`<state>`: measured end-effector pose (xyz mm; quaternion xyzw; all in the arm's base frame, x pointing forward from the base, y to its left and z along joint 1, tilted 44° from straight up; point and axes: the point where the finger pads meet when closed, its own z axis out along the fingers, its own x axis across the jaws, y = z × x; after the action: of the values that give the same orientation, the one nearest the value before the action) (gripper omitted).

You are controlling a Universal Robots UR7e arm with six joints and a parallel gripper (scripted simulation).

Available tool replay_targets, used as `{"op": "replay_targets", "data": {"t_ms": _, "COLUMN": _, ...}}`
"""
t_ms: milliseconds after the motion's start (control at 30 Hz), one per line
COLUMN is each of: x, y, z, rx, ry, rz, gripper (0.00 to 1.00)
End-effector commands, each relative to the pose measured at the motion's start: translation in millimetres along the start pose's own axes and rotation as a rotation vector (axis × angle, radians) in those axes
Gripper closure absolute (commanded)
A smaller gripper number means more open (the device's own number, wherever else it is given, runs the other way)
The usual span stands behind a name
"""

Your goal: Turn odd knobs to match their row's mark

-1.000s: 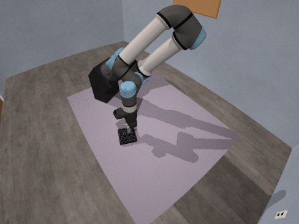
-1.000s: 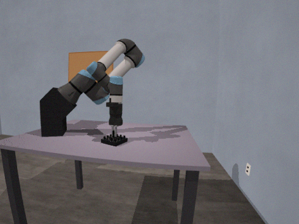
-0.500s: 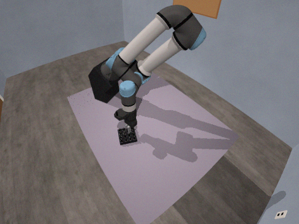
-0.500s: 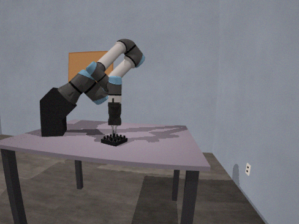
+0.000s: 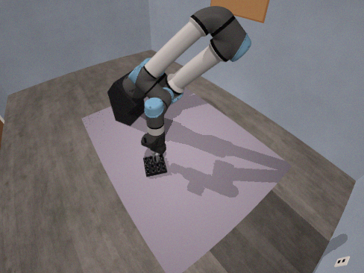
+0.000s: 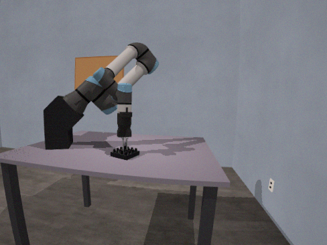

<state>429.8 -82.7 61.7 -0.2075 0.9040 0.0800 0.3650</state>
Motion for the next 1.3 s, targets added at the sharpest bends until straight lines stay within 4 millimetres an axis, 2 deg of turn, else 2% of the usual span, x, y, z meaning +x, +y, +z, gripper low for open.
{"op": "replay_targets", "data": {"t_ms": 0, "x": -0.1, "y": -0.3, "z": -0.2, "rx": -0.003, "ry": -0.003, "rz": -0.065, "gripper": 0.70}}
{"op": "replay_targets", "data": {"t_ms": 533, "x": -0.1, "y": -0.3, "z": -0.2, "rx": -0.002, "ry": -0.003, "rz": -0.350, "gripper": 0.70}}
{"op": "replay_targets", "data": {"t_ms": 1267, "x": -0.1, "y": -0.3, "z": -0.2, "rx": -0.002, "ry": -0.004, "rz": -0.609, "gripper": 0.70}}
